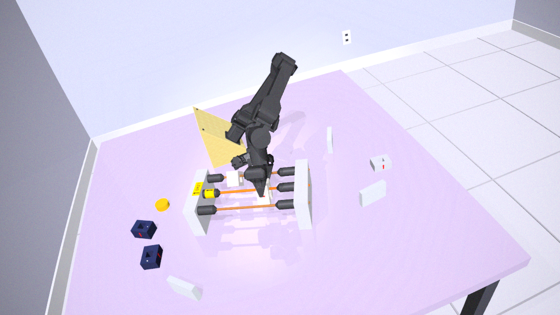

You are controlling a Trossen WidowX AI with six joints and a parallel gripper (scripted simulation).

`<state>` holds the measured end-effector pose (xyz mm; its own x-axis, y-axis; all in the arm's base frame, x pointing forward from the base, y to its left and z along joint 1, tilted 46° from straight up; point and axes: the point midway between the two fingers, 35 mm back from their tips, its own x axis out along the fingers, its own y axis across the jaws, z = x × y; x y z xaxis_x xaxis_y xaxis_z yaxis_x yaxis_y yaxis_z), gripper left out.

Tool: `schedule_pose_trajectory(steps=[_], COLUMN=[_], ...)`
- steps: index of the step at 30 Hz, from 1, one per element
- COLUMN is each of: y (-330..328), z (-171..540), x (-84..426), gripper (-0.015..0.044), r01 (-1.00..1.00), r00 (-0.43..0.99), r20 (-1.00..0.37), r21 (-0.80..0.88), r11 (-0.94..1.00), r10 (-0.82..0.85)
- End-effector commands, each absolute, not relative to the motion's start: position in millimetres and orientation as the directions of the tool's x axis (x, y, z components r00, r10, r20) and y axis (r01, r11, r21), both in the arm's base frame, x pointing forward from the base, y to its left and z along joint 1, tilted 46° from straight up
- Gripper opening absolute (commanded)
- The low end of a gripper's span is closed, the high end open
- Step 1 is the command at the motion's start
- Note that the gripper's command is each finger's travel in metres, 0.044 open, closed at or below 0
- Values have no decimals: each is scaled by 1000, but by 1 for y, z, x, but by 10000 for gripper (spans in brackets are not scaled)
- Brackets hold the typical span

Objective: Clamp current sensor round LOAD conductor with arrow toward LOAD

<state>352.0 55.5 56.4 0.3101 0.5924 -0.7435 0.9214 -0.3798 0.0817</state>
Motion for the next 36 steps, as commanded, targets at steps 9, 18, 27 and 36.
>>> schedule_pose_trajectory(steps=[9, 18, 27, 36], y=[67, 72, 64, 63], z=[42, 35, 39, 39], x=[356, 359, 365, 365], gripper=[440, 440, 440, 440], r01=[920, 882, 857, 857], r00=[310, 405, 456, 457], r20=[-745, -734, -722, -721], r21=[78, 157, 198, 199], r11=[-385, -444, -476, -476], r10=[591, 545, 521, 521])
